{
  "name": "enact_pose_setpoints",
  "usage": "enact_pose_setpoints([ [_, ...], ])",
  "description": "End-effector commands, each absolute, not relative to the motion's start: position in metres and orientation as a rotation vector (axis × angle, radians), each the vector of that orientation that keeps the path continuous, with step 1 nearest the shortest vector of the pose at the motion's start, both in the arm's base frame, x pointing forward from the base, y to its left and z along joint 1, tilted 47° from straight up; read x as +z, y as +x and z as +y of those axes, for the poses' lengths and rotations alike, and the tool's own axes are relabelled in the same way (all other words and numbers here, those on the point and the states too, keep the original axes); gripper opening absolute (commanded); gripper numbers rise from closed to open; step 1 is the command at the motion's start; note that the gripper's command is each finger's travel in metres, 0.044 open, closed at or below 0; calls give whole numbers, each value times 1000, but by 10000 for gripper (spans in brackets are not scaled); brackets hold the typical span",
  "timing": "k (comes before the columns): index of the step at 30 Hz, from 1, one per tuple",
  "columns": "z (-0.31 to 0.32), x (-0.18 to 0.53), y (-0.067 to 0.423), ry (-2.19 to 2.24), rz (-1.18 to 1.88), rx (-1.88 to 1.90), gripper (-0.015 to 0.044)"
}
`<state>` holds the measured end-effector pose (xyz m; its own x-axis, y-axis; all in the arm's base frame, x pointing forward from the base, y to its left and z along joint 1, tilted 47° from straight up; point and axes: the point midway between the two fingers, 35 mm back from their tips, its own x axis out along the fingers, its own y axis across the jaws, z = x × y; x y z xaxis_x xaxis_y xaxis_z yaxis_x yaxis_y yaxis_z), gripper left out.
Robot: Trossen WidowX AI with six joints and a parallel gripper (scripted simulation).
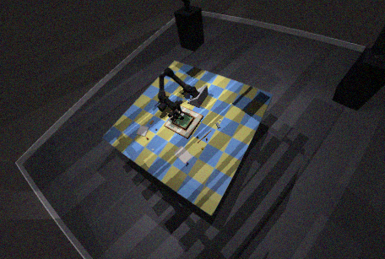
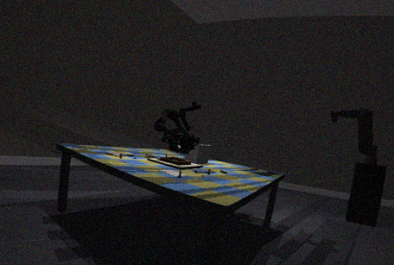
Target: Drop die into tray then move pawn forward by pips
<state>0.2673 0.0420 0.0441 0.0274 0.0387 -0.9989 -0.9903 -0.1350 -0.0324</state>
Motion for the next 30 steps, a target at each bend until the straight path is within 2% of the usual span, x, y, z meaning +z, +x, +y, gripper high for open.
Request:
enact_pose_setpoints([
  [1, 43, 47, 269, -1297, 1083, 1308, 0],
  [13, 42, 45, 268, -1295, 1092, 1302, 0],
  [22, 44, 47, 268, -1295, 1091, 1303, 236],
  [30, 71, 73, 263, -1295, 1082, 1309, 440],
])
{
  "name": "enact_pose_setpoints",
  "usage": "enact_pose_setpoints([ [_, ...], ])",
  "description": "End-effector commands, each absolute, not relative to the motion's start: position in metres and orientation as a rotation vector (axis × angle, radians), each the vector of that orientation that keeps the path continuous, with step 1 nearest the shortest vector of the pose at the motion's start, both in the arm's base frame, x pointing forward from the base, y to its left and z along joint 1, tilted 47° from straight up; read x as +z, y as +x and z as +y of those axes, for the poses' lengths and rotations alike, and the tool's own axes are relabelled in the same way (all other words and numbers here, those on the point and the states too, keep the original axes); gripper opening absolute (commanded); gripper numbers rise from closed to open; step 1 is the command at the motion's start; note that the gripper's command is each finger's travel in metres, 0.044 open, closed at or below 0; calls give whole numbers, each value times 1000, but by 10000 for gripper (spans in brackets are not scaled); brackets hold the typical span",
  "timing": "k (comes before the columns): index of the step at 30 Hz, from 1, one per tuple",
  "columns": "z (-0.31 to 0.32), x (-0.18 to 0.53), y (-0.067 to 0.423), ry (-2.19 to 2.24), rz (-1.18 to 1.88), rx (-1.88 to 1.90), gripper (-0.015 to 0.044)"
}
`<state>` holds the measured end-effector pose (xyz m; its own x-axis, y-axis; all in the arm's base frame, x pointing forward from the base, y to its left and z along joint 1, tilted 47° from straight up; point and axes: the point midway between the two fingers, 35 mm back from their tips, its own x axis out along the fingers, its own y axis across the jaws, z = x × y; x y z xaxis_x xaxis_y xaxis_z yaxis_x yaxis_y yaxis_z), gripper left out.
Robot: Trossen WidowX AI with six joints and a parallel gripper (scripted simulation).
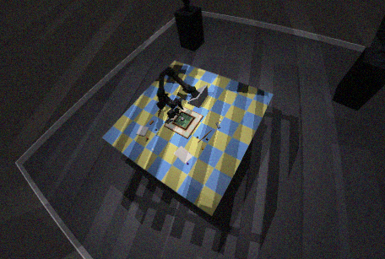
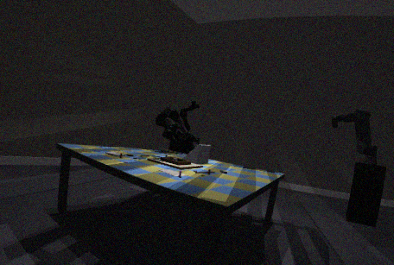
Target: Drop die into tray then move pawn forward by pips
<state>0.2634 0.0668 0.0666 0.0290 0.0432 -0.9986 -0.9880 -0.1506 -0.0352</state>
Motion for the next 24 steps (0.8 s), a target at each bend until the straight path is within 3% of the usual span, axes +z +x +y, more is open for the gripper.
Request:
enact_pose_setpoints([
  [1, 71, 71, 263, -1302, 1102, 1303, 440],
  [8, 58, 30, 262, -1763, 1610, 882, 440],
  [11, 60, 28, 267, -1913, 1637, 734, 440],
  [17, 59, 25, 260, -1841, 1634, 837, 440],
  [24, 16, 53, 265, -1364, 1617, 182, 256],
])
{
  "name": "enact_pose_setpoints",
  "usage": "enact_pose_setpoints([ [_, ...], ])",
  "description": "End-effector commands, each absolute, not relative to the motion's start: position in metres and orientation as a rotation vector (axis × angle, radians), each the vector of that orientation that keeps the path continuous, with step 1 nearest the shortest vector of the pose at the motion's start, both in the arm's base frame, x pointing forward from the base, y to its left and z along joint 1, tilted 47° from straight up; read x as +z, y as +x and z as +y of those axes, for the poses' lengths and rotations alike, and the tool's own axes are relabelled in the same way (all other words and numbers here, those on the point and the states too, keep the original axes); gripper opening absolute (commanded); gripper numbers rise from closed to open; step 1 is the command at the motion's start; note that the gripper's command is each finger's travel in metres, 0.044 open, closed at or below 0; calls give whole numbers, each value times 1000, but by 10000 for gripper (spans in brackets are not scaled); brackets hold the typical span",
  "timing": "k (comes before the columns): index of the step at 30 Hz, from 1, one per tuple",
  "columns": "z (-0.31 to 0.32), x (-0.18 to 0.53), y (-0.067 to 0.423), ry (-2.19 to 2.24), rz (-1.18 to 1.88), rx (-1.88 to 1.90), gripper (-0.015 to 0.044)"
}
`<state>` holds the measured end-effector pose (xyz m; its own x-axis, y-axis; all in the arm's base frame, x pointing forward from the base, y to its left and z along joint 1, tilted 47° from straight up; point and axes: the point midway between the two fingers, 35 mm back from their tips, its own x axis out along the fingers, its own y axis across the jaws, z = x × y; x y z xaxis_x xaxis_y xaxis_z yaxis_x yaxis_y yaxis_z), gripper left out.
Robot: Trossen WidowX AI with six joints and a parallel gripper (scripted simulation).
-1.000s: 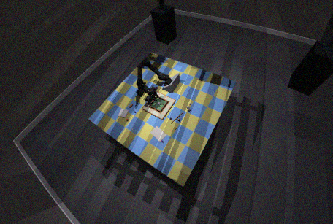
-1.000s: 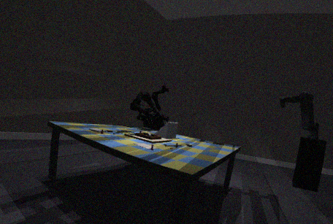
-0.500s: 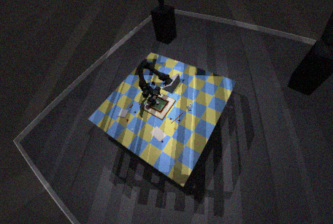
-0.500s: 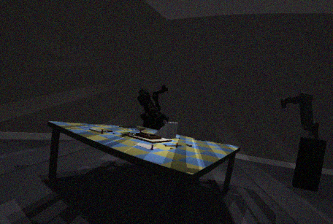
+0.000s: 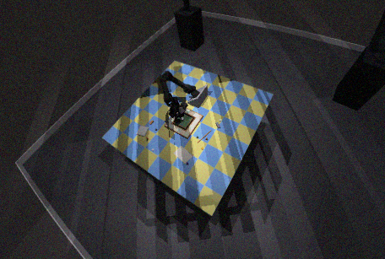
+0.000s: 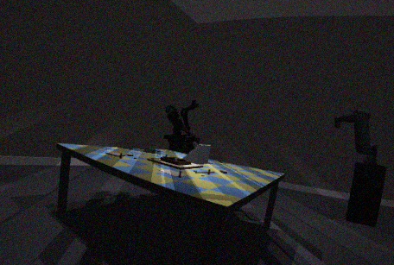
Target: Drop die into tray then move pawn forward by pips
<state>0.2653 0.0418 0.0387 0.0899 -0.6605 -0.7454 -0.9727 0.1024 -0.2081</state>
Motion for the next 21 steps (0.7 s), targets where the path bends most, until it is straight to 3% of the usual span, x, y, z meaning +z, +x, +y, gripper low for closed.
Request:
enact_pose_setpoints([
  [1, 9, 59, 265, -1272, 1598, 71, 230],
  [2, 1, 64, 265, -1178, 1573, -37, 204],
  [8, -41, 89, 257, -672, 1367, -567, 200],
  [21, -41, 88, 255, -656, 1359, -582, 200],
])
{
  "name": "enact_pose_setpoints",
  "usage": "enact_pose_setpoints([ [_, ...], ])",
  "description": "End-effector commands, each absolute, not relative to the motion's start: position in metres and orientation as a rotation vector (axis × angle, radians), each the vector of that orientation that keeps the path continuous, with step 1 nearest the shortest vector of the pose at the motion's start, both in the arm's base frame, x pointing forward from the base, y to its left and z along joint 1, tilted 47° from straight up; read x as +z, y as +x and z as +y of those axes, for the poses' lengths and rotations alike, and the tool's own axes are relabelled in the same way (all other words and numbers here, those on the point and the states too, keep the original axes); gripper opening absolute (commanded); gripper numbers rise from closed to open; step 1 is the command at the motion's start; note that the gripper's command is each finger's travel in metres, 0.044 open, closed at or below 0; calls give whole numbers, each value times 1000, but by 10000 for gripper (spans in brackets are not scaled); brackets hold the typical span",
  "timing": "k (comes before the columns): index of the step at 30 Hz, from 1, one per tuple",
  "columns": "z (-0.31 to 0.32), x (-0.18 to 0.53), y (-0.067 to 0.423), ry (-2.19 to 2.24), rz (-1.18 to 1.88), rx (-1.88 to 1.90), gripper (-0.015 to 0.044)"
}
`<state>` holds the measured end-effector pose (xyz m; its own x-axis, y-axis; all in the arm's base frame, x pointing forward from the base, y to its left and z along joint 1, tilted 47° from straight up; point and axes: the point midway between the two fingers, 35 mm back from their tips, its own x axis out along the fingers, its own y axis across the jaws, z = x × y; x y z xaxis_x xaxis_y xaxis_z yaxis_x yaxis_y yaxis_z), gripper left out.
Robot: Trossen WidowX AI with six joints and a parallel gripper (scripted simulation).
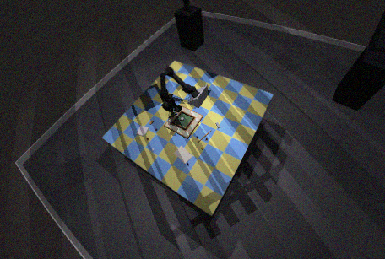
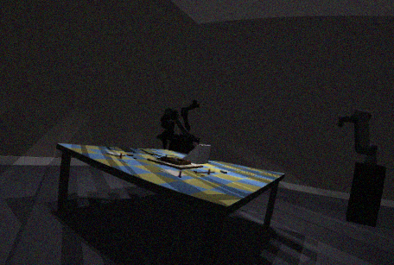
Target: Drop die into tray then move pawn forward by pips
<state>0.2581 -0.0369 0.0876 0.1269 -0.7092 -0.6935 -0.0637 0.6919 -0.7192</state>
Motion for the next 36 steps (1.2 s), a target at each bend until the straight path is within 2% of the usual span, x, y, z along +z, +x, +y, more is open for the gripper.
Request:
enact_pose_setpoints([
  [1, -41, 88, 255, -656, 1359, -582, 200],
  [36, -78, 52, 261, -658, 1358, -583, 200],
])
